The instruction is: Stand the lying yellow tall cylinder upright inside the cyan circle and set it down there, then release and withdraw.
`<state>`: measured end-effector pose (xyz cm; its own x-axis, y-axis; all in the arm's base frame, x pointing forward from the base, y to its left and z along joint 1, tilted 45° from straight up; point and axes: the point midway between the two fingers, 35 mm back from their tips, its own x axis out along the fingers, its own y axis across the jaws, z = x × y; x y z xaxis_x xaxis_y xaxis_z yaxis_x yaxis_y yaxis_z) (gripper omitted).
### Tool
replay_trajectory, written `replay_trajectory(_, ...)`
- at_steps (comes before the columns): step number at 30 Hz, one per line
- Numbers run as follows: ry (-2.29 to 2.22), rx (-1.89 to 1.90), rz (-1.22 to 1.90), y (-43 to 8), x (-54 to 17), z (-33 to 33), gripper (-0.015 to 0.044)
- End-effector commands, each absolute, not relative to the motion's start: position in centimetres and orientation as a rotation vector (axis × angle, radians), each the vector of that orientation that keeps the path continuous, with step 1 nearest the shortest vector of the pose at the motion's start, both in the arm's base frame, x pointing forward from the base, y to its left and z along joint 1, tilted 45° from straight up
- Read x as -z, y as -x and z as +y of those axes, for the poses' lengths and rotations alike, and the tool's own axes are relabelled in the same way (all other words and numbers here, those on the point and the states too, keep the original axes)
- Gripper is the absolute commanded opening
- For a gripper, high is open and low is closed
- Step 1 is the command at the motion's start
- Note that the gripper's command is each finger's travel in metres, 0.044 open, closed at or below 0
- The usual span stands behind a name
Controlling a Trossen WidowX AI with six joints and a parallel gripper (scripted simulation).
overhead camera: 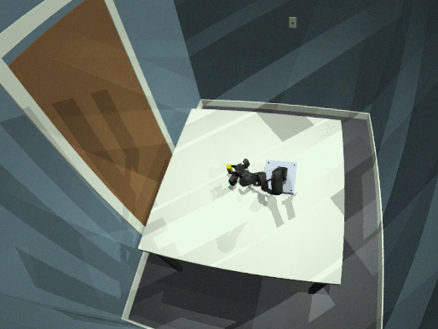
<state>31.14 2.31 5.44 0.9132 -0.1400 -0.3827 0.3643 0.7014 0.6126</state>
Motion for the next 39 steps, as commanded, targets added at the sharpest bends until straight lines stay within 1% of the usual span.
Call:
replay_trajectory(1,-0.767,0.287,0.288,-30.8,-6.0,2.2,0.0105)
replay_trajectory(23,-0.789,0.288,0.256,-30.4,-6.3,2.1,0.0105)
replay_trajectory(39,-0.793,0.291,0.264,-30.8,-4.2,4.6,0.0105)
